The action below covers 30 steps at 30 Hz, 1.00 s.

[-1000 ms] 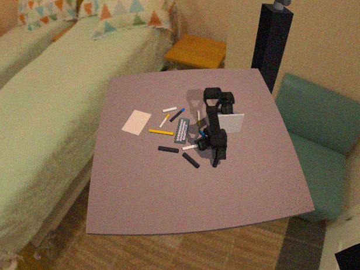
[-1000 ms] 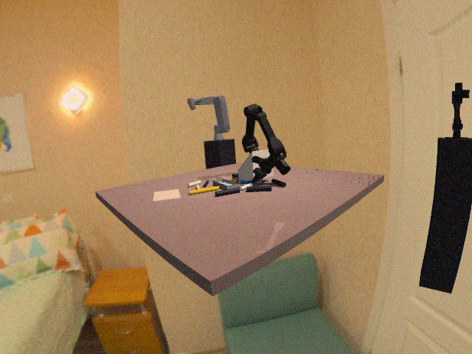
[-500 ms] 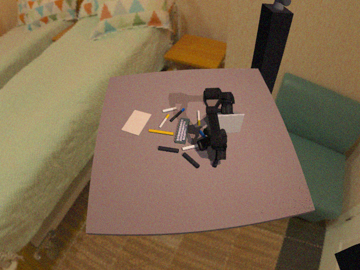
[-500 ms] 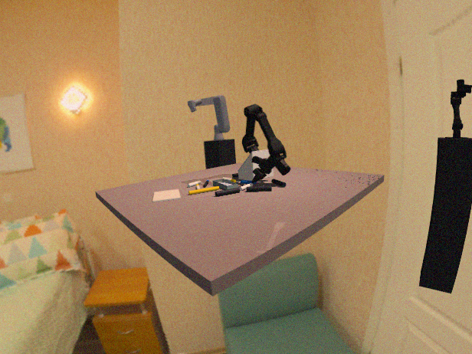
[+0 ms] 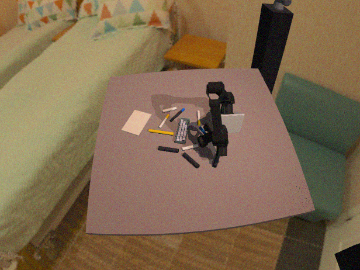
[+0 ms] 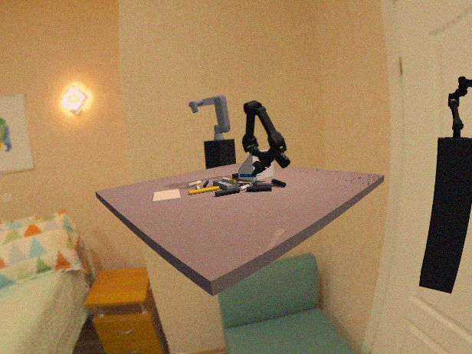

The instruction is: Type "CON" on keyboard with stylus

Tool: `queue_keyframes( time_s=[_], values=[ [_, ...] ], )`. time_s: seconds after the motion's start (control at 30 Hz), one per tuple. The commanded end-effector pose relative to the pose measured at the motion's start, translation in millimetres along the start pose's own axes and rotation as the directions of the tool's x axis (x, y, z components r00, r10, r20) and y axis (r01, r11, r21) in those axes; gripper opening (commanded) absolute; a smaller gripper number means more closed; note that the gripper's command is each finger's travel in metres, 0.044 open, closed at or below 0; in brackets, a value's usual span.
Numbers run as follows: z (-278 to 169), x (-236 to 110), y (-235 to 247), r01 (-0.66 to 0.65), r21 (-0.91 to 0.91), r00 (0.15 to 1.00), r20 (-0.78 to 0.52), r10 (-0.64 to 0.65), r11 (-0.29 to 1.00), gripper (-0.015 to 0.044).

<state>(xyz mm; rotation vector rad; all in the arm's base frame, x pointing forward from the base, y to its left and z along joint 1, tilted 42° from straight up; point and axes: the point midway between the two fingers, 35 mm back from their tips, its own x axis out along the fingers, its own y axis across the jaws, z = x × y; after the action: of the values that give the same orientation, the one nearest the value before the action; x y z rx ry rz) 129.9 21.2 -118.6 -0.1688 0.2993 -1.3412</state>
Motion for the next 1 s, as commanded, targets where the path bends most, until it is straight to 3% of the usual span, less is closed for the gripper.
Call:
queue_keyframes(
  time_s=[0.0,0.97],
  values=[
    [9,-9,-1,0.0,0.009,1.0,-0.005,0.0,1.0,0.0],
    [27,11,29,0.001,0.003,1.0,0.002,-0.001,1.0,0.0]
  ],
)
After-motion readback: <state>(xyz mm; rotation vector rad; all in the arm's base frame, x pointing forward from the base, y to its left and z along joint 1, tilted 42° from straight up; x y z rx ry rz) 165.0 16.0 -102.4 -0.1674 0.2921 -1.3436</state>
